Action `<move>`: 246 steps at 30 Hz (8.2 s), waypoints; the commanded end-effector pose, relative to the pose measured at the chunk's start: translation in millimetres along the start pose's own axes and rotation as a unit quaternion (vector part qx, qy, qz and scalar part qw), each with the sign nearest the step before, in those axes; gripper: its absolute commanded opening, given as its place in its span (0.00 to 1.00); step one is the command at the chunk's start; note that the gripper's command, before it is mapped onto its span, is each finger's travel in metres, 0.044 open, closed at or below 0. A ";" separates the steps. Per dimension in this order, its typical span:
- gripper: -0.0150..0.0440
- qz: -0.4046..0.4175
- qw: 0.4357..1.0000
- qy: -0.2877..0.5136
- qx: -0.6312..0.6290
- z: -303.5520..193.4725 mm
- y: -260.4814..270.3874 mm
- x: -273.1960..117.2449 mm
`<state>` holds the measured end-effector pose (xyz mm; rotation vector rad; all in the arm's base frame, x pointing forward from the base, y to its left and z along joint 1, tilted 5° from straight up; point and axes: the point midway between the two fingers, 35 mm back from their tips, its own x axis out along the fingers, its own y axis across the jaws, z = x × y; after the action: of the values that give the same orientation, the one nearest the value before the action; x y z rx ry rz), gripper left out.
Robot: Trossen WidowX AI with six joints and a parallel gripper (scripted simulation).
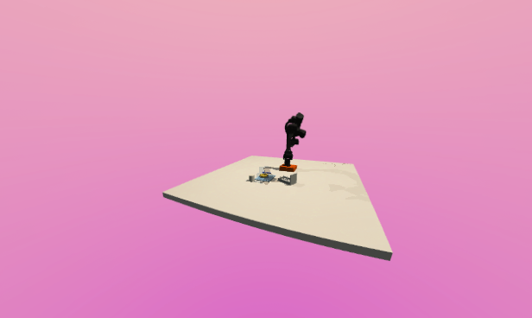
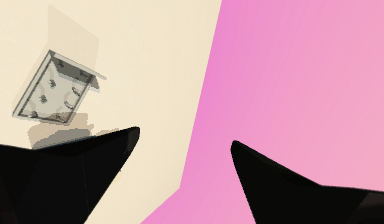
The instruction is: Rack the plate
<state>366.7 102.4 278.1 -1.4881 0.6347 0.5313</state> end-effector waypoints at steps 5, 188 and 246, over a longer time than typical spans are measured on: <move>0.93 0.060 0.993 0.037 0.090 -37.0 11.5 22.4; 0.25 0.287 0.581 0.313 0.695 -194.8 115.8 53.8; 0.25 0.560 0.603 -0.001 0.568 -101.4 203.9 74.0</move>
<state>277.1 0.5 84.4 0.3071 1.5869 0.7159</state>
